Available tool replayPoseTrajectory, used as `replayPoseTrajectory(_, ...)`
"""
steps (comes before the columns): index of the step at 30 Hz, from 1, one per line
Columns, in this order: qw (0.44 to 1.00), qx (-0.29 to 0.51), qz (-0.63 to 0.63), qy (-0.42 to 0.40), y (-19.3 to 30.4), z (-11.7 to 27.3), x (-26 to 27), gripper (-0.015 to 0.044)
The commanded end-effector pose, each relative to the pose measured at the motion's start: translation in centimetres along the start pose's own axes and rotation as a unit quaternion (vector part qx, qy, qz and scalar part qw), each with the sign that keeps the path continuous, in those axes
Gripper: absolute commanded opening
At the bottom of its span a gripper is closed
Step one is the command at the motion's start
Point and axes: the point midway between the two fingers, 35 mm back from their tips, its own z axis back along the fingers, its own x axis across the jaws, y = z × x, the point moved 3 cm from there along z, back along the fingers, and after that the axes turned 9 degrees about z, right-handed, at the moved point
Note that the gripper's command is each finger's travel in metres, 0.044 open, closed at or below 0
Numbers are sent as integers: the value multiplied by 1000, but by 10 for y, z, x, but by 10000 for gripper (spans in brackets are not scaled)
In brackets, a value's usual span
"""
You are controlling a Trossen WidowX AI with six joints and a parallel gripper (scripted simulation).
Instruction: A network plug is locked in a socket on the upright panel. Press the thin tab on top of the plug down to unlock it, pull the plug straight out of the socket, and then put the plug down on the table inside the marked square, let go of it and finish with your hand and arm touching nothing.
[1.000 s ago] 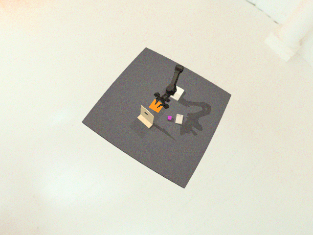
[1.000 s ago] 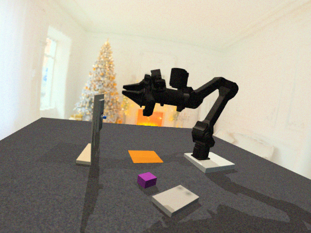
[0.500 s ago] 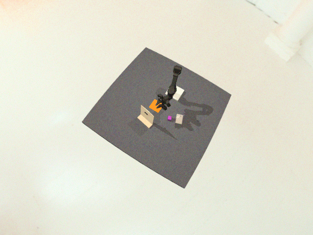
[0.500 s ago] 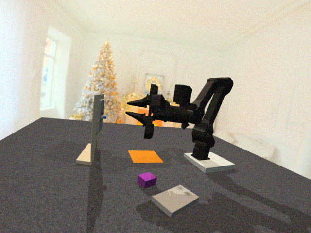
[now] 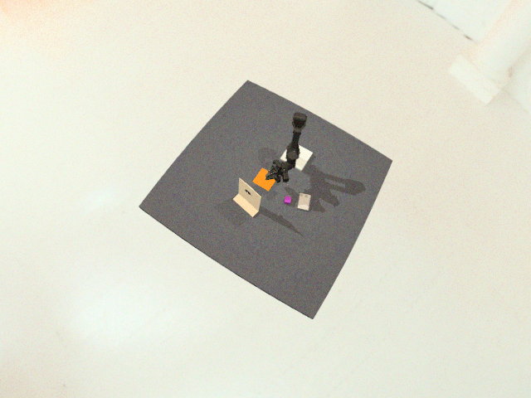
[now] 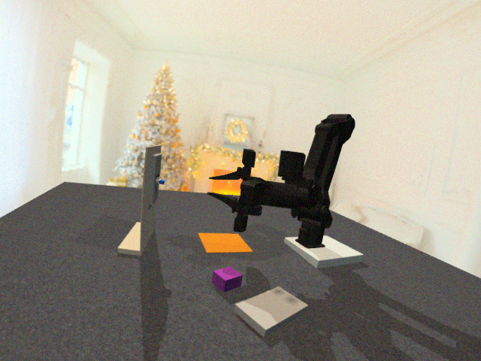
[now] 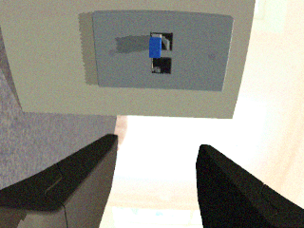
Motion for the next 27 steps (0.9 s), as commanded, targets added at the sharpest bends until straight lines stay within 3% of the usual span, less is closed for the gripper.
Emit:
replayPoseTrajectory(1, 1000, 4, 17, -3, 1, 2, 4, 156)
replayPoseTrajectory(27, 999, 10, 47, 14, -13, -56, 3, 156)
